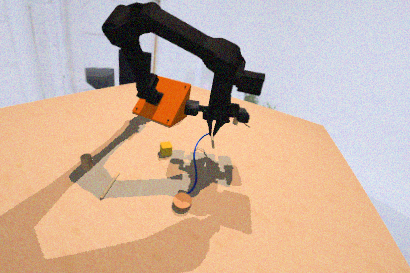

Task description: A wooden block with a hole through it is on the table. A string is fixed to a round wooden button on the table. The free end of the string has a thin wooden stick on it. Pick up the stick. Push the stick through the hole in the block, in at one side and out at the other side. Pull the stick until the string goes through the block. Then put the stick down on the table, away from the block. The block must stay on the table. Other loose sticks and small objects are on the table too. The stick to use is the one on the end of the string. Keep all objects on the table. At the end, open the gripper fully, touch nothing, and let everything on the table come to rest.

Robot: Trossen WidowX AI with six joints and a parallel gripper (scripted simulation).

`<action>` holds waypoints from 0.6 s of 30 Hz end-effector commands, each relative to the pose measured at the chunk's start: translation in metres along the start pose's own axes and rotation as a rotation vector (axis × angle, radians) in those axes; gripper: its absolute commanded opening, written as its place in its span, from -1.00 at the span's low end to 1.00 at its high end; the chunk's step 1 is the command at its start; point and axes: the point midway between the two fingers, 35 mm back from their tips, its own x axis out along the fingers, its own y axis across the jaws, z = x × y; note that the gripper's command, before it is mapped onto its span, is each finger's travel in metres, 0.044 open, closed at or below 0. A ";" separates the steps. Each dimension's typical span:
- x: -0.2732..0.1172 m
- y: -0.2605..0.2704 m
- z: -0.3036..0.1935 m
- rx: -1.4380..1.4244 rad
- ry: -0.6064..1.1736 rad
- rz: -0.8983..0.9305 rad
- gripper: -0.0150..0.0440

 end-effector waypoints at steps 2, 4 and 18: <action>0.000 0.000 0.005 0.182 -0.003 -0.004 -0.49; 0.000 0.000 0.007 0.256 -0.003 -0.004 -0.49; 0.001 0.000 0.018 0.777 -0.006 -0.003 -0.49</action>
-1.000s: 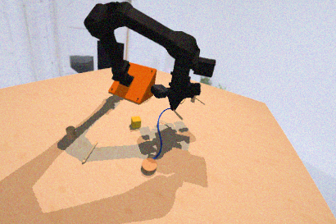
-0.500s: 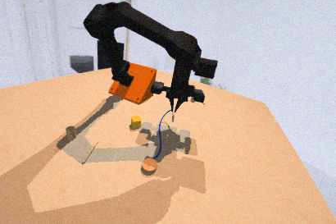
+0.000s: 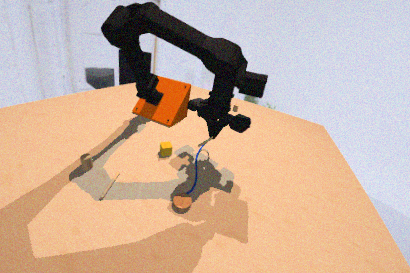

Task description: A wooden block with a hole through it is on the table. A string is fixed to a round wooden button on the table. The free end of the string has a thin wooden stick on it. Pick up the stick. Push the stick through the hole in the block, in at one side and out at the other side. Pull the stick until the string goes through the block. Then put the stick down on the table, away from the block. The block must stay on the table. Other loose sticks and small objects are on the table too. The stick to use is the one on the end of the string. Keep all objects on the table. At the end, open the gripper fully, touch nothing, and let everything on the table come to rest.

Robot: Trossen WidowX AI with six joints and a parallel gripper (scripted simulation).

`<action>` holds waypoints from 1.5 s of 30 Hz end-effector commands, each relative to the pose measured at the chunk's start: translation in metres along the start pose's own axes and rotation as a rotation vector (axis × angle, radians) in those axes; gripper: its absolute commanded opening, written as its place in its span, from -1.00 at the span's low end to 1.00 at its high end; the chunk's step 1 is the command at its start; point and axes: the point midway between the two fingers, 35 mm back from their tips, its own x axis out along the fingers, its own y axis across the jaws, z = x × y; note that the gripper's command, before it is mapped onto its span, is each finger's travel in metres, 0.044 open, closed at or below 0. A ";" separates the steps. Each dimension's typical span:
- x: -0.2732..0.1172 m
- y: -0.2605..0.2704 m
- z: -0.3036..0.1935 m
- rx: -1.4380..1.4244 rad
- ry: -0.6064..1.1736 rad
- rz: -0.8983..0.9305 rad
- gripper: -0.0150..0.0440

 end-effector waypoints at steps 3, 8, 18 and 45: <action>0.001 0.003 0.005 0.219 -0.005 -0.001 -0.49; 0.001 0.006 0.008 0.405 -0.005 0.000 -0.49; 0.001 0.008 0.008 0.461 -0.005 0.000 -0.49; 0.000 0.025 -0.022 0.458 -0.002 0.001 -0.49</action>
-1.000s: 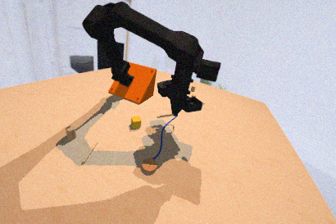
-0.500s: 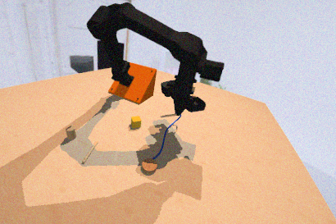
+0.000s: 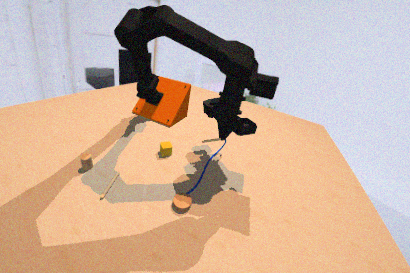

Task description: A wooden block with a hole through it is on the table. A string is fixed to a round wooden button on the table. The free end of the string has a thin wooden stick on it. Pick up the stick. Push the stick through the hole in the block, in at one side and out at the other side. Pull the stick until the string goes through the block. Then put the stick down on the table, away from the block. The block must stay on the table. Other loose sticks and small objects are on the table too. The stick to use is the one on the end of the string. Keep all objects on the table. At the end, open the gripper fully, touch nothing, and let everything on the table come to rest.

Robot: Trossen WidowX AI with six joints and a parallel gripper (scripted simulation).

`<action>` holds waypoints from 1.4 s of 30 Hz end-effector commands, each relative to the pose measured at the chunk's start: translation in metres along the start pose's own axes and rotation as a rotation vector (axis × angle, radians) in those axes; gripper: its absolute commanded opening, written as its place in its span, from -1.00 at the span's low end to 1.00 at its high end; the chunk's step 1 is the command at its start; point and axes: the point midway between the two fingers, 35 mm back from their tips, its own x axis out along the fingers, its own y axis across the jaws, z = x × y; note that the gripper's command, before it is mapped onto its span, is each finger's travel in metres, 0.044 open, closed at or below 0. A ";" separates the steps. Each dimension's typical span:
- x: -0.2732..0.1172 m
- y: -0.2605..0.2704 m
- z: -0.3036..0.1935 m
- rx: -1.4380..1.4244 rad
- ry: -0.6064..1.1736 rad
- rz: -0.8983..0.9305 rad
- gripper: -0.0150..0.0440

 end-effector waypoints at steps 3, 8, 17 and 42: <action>0.000 0.000 -0.008 0.002 0.000 -0.005 -0.49; 0.001 -0.001 -0.014 0.003 0.001 -0.005 -0.49; 0.001 -0.001 -0.026 0.004 0.001 -0.005 -0.49; 0.008 -0.009 -0.039 0.005 0.005 -0.005 -0.49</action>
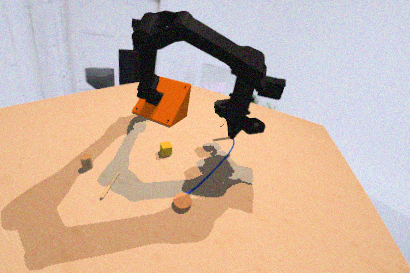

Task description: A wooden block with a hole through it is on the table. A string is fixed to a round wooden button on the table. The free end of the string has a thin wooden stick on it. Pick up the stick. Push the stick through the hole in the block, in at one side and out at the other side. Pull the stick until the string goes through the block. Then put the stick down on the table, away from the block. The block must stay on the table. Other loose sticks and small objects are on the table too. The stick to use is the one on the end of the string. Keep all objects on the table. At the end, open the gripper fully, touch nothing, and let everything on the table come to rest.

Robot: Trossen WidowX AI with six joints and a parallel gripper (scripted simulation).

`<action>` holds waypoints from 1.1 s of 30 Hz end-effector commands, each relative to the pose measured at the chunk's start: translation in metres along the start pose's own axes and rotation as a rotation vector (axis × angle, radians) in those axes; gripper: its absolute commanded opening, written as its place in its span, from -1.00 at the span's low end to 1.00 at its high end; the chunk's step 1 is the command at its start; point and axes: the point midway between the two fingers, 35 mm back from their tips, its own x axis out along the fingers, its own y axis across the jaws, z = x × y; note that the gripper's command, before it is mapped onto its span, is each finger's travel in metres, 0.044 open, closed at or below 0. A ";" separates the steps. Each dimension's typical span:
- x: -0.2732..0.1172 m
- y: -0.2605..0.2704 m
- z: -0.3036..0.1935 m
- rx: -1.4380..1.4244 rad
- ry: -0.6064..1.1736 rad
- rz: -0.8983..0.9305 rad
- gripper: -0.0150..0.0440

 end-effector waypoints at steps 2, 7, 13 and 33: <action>0.005 -0.005 0.002 -0.004 -0.001 -0.005 -0.49; 0.010 -0.009 0.004 -0.004 -0.001 -0.005 -0.49; 0.015 -0.014 0.007 -0.004 -0.002 -0.005 -0.49; 0.031 -0.031 0.016 -0.005 -0.003 -0.005 -0.49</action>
